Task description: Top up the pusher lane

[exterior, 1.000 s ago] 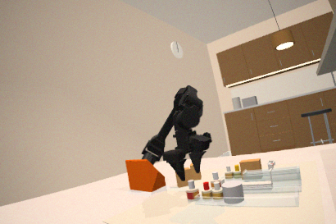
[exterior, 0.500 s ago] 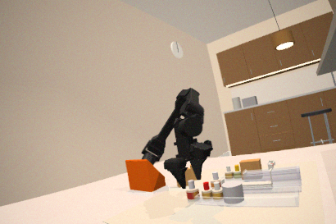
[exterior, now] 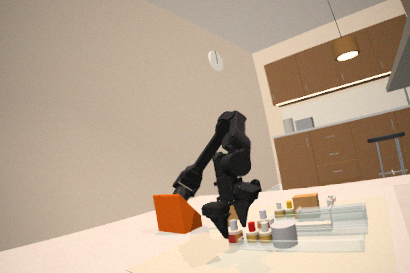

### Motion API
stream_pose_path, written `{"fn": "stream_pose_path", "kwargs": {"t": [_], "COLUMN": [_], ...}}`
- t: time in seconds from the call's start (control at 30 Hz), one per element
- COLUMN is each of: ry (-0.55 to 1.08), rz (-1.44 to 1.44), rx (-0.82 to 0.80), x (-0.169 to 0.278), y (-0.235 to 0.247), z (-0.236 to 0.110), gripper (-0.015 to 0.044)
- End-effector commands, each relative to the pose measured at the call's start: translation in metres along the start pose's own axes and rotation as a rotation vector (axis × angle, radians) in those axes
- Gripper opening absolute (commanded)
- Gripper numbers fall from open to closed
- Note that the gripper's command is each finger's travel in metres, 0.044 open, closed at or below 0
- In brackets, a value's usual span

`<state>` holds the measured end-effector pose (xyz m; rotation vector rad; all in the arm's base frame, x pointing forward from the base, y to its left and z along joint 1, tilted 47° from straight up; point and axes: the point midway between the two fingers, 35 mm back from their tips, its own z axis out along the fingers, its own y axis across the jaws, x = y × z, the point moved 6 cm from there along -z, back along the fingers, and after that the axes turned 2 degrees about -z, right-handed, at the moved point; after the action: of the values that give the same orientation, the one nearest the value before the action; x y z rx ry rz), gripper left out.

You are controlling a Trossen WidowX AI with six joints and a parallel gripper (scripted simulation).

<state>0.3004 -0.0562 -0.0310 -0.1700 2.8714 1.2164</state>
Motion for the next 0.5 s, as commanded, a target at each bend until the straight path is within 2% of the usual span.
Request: {"fn": "stream_pose_path", "kwargs": {"t": [0.0,0.03,0.33,0.47], "ry": [0.007,0.007,0.007,0.007], "rz": [0.011,0.011,0.011,0.011], "rx": [-0.009,-0.009,-0.009,-0.009], "x": [0.0031,0.0031,0.0031,0.0031], "y": [-0.0001,-0.0001,-0.0001,-0.0001], "z": [0.0076,0.0078,0.0078,0.0078], "gripper": [0.044,0.044,0.0204,0.0177]}}
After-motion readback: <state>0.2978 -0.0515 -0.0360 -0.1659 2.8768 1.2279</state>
